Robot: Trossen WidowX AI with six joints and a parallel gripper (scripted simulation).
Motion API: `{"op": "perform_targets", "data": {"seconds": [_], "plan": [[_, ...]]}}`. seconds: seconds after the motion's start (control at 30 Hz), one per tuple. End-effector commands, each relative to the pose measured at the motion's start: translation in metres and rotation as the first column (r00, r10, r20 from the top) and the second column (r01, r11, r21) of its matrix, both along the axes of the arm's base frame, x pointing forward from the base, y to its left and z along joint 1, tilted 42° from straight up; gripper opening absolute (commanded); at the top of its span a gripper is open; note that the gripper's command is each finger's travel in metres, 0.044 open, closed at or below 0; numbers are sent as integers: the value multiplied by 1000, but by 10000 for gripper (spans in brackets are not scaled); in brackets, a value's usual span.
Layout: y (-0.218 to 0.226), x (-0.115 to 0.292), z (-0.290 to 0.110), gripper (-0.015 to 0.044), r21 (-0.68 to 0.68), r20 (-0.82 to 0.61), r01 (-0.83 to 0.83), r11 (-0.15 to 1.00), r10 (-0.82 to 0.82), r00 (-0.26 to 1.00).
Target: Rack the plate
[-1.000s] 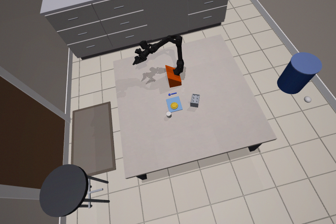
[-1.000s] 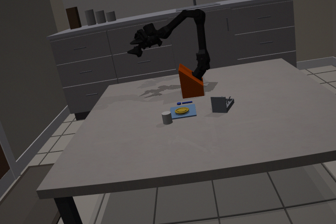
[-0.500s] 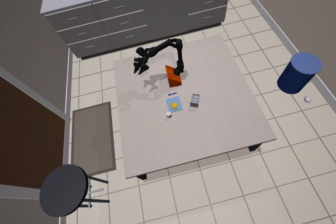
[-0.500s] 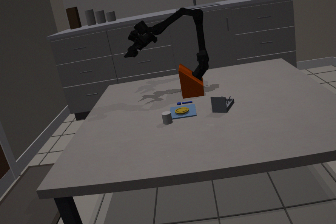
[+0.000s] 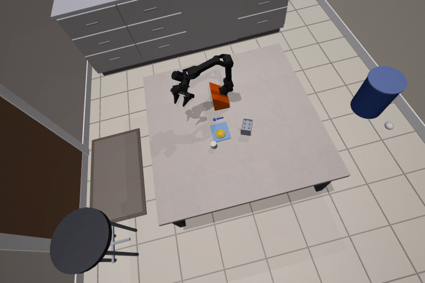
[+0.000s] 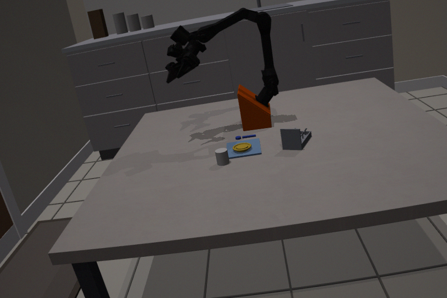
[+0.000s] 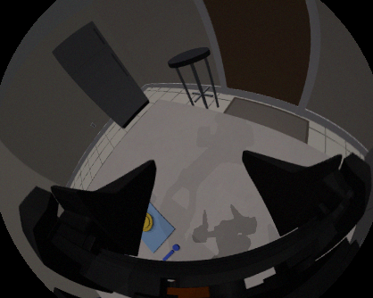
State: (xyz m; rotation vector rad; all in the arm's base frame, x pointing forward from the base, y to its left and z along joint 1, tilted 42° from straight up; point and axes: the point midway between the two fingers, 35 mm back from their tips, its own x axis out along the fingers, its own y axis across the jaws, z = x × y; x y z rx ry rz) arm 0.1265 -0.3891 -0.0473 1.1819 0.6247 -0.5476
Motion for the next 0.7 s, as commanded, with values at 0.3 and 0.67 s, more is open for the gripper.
{"op": "perform_targets", "data": {"seconds": [0.3, 0.67], "plan": [[40, 81, 17, 400, 4, -66, -337, 942, 336, 939], [82, 125, 31, 400, 45, -104, -579, 814, 580, 808]]}}
